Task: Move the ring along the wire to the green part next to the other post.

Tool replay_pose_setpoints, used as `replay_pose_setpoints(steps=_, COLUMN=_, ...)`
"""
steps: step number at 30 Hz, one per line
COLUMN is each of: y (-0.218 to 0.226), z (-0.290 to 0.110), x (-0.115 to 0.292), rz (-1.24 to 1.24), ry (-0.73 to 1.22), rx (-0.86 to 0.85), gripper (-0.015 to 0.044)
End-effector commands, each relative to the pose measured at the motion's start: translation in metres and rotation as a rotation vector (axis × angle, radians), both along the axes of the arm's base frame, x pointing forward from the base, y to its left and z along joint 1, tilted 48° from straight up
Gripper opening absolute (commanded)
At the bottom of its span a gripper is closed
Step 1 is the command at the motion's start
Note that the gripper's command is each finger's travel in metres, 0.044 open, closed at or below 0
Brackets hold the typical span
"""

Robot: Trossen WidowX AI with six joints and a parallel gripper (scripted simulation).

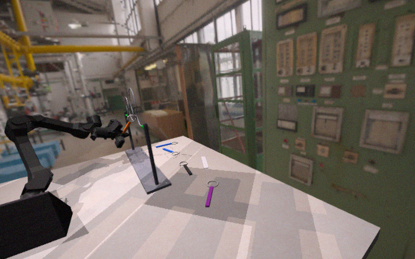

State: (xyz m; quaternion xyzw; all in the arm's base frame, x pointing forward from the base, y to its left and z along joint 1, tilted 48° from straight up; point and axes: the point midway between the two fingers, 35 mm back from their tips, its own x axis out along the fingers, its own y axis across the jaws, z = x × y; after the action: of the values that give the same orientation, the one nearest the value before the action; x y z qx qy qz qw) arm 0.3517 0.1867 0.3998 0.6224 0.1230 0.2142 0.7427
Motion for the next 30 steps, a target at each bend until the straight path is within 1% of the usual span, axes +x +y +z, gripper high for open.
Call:
replay_pose_setpoints(steps=1, y=-0.005, z=-0.010, x=-0.001, rz=-0.006, ry=-0.003, rx=-0.078, gripper=-0.0150)
replay_pose_setpoints(steps=16, y=-0.024, z=-0.053, x=0.001, rz=-0.024, ry=0.009, rx=-0.369, gripper=-0.0150)
replay_pose_setpoints(steps=22, y=-0.033, z=-0.065, x=0.001, rz=-0.029, ry=0.012, rx=-0.449, gripper=-0.0150)
replay_pose_setpoints(steps=30, y=-0.041, z=-0.076, x=0.002, rz=-0.033, ry=0.015, rx=-0.504, gripper=-0.0150)
